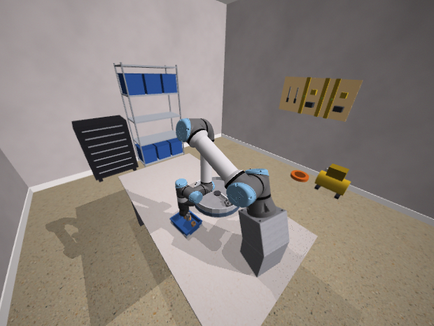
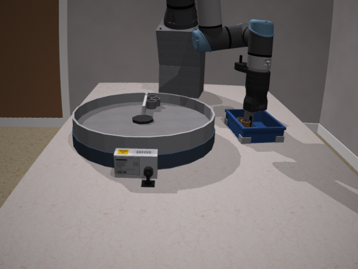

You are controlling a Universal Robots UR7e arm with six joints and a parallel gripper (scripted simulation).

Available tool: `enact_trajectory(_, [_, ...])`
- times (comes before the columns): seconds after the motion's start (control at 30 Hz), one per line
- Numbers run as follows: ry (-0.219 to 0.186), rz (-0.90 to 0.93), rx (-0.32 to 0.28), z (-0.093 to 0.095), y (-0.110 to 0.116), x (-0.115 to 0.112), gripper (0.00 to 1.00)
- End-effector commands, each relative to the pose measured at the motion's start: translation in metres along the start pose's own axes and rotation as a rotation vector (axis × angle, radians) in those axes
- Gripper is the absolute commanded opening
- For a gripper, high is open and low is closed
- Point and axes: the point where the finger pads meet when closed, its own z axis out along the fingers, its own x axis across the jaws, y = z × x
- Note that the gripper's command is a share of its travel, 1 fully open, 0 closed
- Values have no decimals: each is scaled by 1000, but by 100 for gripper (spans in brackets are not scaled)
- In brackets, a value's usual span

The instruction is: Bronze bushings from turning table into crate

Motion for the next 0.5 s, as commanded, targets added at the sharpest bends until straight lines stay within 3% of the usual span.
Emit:
enact_trajectory(0.0, [0, 0, -2, 0, 1, 0, 0])
enact_trajectory(0.47, [0, 0, -2, 9, 1, 0, 0])
